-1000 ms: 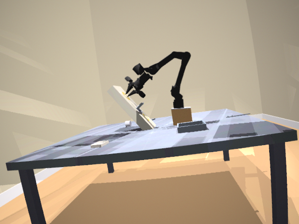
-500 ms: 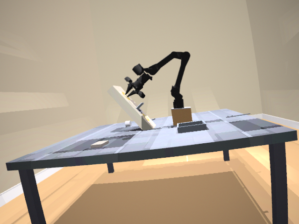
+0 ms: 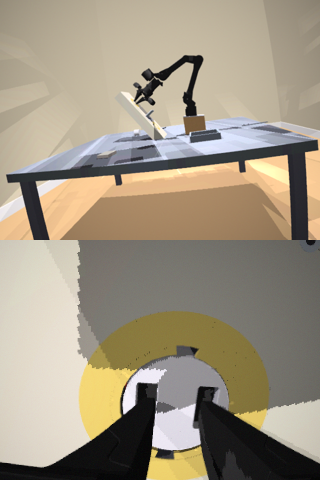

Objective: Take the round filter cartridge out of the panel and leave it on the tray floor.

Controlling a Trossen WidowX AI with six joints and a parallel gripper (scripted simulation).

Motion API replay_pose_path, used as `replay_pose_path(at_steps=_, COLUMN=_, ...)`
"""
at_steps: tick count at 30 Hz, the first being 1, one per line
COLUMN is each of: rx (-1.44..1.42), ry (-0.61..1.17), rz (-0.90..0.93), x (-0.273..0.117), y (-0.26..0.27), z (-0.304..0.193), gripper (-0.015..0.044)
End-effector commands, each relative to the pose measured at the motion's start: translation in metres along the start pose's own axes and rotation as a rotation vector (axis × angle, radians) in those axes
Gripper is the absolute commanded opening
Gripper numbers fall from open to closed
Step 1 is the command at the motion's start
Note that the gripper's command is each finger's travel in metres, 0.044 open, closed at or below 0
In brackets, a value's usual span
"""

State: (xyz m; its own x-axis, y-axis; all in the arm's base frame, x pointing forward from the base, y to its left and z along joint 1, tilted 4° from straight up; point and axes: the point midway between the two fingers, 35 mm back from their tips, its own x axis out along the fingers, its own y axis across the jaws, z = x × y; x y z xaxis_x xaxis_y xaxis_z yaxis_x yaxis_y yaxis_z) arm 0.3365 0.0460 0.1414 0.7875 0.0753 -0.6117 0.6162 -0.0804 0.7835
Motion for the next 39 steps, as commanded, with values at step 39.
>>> replay_pose_path(at_steps=39, rx=0.002, ry=-0.001, rz=0.0, x=0.012, y=0.0, z=0.0, gripper=0.008)
